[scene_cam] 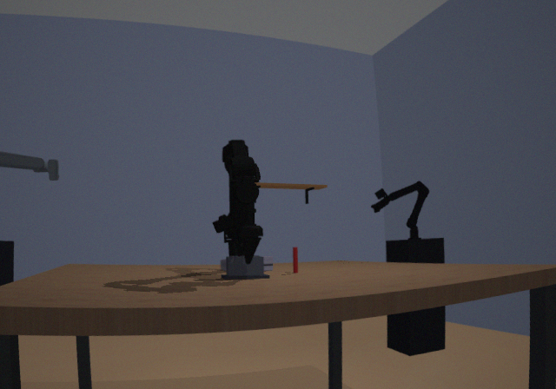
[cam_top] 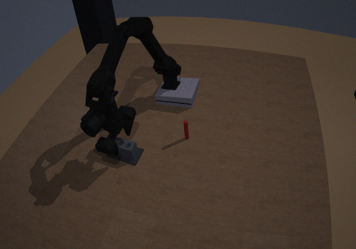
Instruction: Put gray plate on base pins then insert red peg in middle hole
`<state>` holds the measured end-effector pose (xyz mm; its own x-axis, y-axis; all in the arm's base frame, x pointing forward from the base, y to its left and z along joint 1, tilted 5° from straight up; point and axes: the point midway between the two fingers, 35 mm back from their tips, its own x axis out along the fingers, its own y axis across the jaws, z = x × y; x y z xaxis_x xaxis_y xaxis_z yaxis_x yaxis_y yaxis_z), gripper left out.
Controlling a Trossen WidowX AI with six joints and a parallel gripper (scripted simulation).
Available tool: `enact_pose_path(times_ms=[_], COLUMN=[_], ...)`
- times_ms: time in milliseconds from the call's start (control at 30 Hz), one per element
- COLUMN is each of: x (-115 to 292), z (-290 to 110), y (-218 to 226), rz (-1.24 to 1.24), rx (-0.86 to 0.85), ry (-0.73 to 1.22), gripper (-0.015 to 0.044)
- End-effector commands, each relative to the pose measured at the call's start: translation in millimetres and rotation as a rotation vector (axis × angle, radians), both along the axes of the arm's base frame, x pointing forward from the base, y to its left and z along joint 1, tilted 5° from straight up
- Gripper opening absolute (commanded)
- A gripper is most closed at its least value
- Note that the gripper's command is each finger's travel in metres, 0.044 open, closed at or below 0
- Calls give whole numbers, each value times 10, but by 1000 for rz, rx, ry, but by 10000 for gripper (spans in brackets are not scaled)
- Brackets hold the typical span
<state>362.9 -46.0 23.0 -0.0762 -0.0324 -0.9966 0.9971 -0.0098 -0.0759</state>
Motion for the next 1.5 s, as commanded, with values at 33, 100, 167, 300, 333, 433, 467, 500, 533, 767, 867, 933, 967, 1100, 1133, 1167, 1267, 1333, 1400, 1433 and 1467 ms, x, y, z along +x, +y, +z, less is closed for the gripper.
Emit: enact_pose_path(times_ms=[33,100,167,300,333,433,467,500,533,767,867,933,967,1100,1133,1167,1267,1333,1400,1433,1467], x=[95,72,89,89,82,-50,-124,-205,-265,-1012,-1184,-1184,-1184,-1215,-1218,-1224,-1233,-1233,-1237,-1243,-1248], z=[777,960,983,983,984,994,996,996,996,951,933,933,933,911,842,739,647,647,599,545,510], y=[27,37,33,33,65,502,679,844,953,1781,1895,1895,1895,1912,1917,1921,1924,1924,1922,1919,1917], rz=[8,2,1,1,8,108,151,193,221,502,558,558,558,558,558,558,558,558,558,558,558], rx=[-8,-7,-7,-7,-6,5,9,13,16,41,45,45,45,46,46,46,46,46,46,46,46], ry=[-38,-36,-35,-35,-35,-33,-32,-30,-29,-13,-9,-9,-9,-8,-8,-8,-8,-8,-8,-8,-8], gripper=[440,440,440,440,440,440,440,440,440,440,440,440,440,440,440,440,440,440,440,440,440])
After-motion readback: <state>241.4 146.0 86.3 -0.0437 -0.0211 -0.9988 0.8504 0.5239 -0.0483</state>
